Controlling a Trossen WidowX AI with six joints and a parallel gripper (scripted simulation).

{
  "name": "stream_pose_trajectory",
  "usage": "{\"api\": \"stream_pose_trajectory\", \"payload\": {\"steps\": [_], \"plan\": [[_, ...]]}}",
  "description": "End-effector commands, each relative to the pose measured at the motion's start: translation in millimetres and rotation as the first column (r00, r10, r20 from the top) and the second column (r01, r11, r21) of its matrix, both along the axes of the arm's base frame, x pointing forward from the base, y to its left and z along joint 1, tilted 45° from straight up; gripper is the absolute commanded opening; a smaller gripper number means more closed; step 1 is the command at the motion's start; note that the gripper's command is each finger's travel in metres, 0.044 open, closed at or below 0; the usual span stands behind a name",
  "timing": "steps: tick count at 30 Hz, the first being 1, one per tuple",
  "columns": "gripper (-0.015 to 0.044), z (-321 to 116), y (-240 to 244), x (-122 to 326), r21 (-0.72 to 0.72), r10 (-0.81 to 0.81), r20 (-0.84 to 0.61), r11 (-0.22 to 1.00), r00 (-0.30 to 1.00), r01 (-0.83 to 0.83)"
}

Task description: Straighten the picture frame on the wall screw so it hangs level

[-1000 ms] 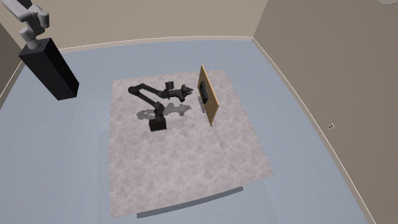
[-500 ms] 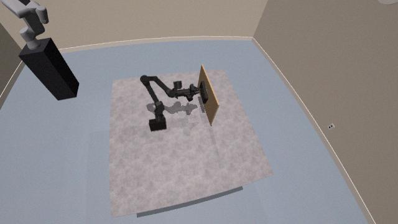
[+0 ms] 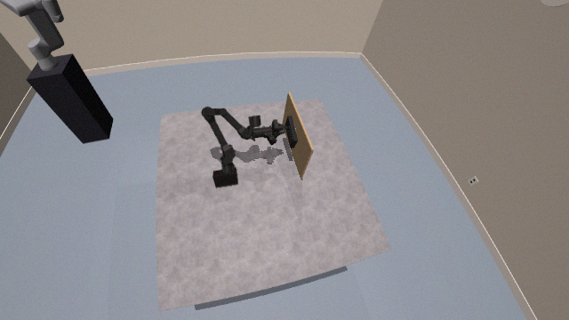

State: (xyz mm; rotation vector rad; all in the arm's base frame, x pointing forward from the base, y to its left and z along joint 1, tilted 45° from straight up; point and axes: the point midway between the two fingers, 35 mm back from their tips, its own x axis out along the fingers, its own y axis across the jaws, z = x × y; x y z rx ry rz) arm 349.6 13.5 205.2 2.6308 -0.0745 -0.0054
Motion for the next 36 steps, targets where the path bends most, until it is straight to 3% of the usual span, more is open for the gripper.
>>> {"api": "stream_pose_trajectory", "payload": {"steps": [1,36], "plan": [[0.0260,1,0,3,0.003,0.002,0.003,1.000,1.000,-0.002],[0.0260,2,-2,39,0.003,0.002,0.005,1.000,1.000,-0.002]]}}
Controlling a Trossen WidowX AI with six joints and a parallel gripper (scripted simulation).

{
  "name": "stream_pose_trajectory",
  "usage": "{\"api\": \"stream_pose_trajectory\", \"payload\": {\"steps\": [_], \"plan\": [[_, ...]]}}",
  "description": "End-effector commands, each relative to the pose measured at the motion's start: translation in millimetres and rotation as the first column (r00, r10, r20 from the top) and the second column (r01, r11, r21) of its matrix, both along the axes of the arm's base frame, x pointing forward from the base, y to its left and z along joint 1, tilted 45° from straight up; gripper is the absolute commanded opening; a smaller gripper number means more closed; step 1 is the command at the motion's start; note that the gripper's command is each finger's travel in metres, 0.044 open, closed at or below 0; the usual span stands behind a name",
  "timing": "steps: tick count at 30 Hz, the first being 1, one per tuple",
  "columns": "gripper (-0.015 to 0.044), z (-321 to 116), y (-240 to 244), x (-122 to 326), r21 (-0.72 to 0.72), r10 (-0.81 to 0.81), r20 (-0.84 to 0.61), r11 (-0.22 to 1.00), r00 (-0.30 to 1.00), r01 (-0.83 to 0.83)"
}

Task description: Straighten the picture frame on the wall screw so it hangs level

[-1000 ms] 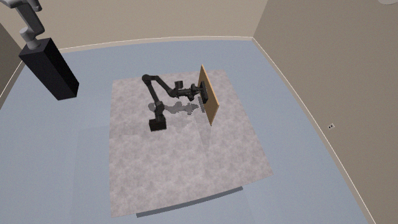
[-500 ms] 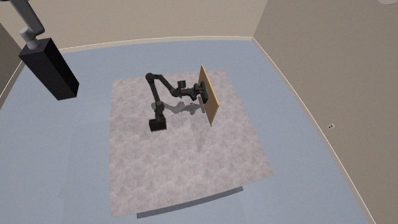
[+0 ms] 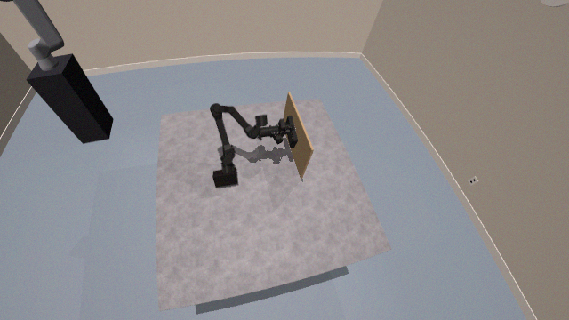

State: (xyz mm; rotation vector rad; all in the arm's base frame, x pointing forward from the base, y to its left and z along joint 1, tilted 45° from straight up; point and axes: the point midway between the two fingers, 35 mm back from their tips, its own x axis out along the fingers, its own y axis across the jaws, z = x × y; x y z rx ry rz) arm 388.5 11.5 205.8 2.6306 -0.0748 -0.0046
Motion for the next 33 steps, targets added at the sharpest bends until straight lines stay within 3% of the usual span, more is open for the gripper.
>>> {"api": "stream_pose_trajectory", "payload": {"steps": [1,25,33], "plan": [[0.0260,1.1,0.2,0.5,0.003,0.002,0.004,1.000,1.000,-0.002],[0.0260,1.6,0.3,0.7,0.003,0.002,0.005,1.000,1.000,-0.002],[0.0070,1.6,0.3,0.7,0.003,0.002,0.005,1.000,1.000,-0.002]]}}
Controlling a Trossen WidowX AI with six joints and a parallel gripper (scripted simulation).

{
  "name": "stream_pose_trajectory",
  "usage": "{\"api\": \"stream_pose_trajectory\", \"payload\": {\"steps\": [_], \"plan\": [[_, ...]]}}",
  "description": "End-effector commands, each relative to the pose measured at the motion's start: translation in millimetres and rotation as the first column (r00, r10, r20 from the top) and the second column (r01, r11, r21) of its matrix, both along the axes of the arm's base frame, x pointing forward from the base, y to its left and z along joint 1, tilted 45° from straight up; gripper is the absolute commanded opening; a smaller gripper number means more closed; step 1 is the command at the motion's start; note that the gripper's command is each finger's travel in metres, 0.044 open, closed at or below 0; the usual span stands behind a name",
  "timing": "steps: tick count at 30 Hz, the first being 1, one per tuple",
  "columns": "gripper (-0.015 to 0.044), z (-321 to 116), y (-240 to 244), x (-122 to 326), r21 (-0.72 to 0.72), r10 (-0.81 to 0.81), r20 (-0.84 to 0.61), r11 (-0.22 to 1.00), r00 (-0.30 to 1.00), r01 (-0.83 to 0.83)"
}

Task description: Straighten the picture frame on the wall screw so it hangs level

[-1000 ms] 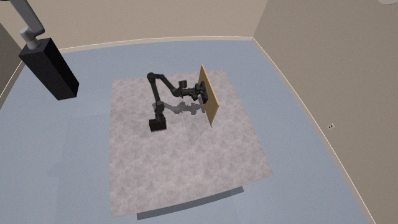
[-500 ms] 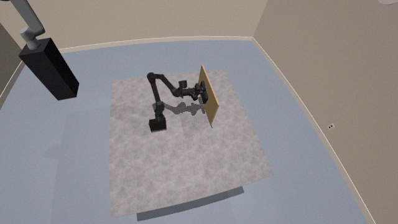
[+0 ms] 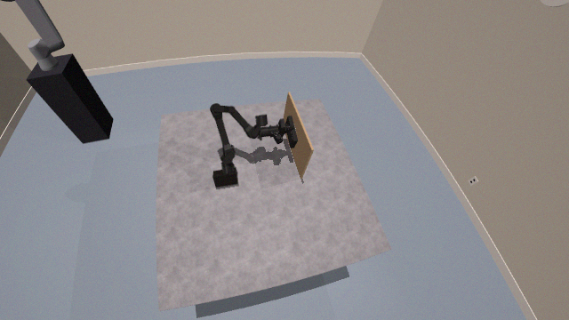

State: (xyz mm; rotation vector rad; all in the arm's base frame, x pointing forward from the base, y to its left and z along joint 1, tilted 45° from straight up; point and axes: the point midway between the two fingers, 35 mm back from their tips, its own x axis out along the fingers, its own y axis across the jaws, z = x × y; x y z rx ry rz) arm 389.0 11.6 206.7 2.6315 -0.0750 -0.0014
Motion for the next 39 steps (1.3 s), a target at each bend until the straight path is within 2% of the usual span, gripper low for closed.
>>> {"api": "stream_pose_trajectory", "payload": {"steps": [1,8,39], "plan": [[0.0063,0.6,0.3,0.2,0.003,0.002,0.002,1.000,1.000,-0.002],[0.0000,0.6,0.3,0.2,0.003,0.002,0.002,1.000,1.000,-0.002],[0.0000,3.6,-6.6,-0.3,0.002,0.002,0.002,1.000,1.000,-0.002]]}}
